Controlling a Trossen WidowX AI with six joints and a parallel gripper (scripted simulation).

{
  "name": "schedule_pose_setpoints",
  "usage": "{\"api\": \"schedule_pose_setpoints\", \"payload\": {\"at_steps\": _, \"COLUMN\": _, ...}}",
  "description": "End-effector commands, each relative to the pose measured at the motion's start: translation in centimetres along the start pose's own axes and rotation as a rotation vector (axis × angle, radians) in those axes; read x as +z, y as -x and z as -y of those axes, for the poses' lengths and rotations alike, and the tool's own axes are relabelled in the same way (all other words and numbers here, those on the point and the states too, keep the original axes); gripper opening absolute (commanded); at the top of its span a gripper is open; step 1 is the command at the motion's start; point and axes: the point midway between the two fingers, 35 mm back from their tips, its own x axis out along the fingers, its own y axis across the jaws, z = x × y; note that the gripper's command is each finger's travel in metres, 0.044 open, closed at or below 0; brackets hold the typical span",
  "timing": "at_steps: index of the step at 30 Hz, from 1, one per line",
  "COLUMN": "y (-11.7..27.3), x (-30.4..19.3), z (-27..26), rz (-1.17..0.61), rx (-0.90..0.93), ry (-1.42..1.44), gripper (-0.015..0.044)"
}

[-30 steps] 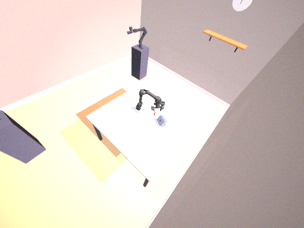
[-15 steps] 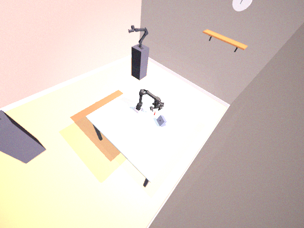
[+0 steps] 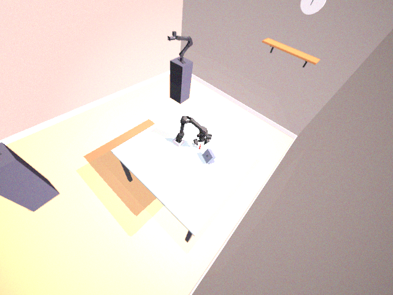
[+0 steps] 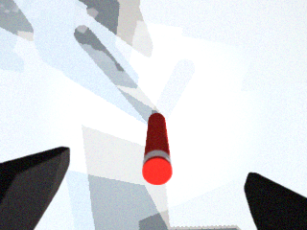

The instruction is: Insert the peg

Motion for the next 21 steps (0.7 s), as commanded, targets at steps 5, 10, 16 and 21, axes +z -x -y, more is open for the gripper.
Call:
{"api": "schedule_pose_setpoints", "payload": {"at_steps": 5, "y": -1.4, "x": 0.0, "z": 0.0, "rz": 0.002, "rx": -0.002, "ry": 0.003, "gripper": 0.044}}
{"api": "schedule_pose_setpoints", "payload": {"at_steps": 10, "y": -2.2, "x": 0.1, "z": 0.0, "rz": 0.003, "rx": -0.002, "ry": 0.003, "gripper": 0.044}}
{"api": "schedule_pose_setpoints", "payload": {"at_steps": 16, "y": -3.2, "x": 0.1, "z": -0.1, "rz": 0.003, "rx": -0.002, "ry": 0.003, "gripper": 0.044}}
{"api": "schedule_pose_setpoints", "payload": {"at_steps": 21, "y": -3.7, "x": 0.1, "z": -0.2, "rz": 0.003, "rx": -0.002, "ry": 0.003, "gripper": 0.044}}
